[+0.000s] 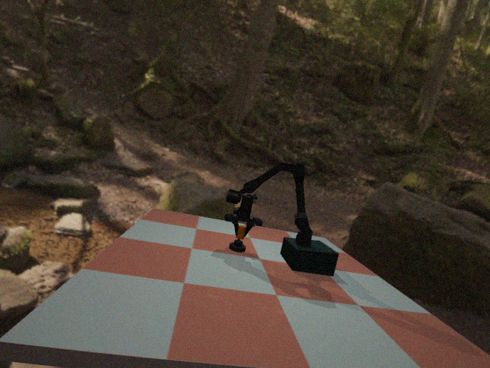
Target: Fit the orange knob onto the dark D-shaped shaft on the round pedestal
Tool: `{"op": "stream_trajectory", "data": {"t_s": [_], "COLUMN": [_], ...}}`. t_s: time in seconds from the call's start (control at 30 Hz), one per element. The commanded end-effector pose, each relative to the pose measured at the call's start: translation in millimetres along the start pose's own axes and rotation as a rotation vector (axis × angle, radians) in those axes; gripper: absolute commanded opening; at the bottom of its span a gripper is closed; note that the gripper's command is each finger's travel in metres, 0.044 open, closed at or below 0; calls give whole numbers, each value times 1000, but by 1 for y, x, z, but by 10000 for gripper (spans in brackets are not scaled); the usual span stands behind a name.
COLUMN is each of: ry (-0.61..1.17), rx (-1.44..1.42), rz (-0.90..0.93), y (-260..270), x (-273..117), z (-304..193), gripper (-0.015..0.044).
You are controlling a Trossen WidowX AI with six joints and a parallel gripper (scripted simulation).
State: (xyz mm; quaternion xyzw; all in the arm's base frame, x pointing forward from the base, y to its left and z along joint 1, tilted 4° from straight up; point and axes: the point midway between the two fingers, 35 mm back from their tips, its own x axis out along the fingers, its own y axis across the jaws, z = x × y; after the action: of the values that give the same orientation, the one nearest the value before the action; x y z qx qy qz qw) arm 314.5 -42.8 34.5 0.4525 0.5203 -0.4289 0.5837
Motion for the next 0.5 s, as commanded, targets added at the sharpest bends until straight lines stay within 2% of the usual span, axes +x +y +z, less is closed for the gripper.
{"op": "stream_trajectory", "data": {"t_s": [0.0,0.17,0.47], "ry": [-2,-1,-1], "rx": [28,202,212], "rz": [9,10,10], "y": [2,3,7], "x": [-4,-5,-4], "z": [1,1,2], "gripper": [0,0,0]}}
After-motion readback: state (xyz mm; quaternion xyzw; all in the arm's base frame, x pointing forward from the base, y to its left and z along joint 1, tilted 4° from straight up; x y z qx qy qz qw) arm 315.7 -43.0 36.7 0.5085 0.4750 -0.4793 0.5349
